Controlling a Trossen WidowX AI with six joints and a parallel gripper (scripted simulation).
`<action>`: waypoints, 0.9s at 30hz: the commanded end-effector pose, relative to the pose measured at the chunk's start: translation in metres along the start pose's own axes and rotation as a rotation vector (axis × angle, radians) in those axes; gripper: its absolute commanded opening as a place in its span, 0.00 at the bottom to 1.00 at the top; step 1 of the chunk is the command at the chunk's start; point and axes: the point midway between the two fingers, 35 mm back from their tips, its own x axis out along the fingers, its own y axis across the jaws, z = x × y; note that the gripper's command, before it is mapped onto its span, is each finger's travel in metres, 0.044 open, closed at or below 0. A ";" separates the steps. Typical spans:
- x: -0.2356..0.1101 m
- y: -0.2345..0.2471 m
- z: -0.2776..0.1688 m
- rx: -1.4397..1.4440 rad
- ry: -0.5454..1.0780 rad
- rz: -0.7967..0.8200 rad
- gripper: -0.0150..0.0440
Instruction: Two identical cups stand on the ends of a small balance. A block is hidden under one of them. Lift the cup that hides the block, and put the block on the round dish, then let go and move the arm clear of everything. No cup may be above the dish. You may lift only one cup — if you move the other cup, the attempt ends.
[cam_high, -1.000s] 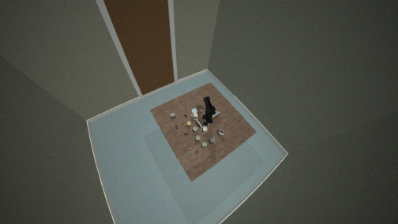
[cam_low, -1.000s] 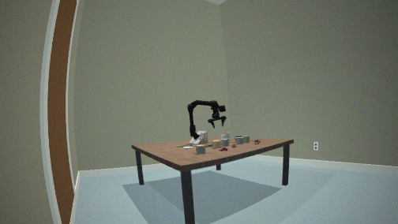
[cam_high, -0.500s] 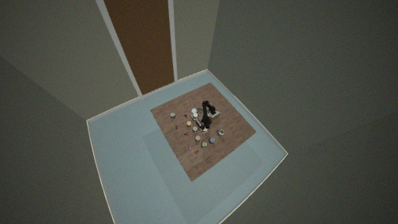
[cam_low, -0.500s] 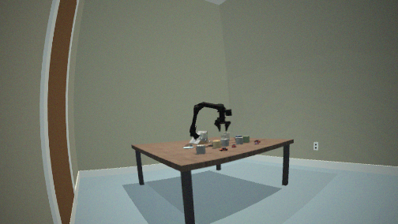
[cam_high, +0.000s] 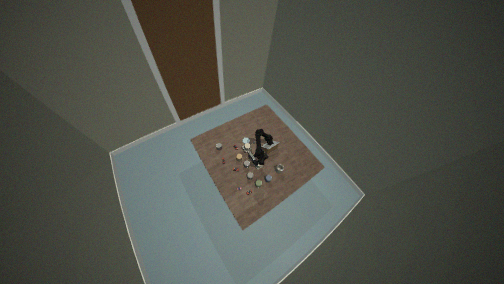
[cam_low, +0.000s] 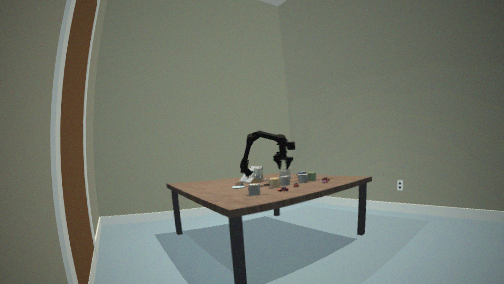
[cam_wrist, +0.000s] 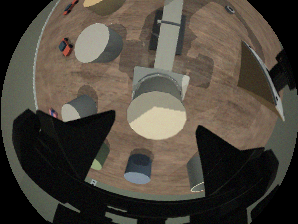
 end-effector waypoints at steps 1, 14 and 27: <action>0.004 0.000 0.000 -0.004 -0.001 0.005 1.00; 0.025 0.001 -0.001 -0.004 -0.001 0.006 1.00; 0.046 0.001 0.000 -0.003 -0.002 0.006 1.00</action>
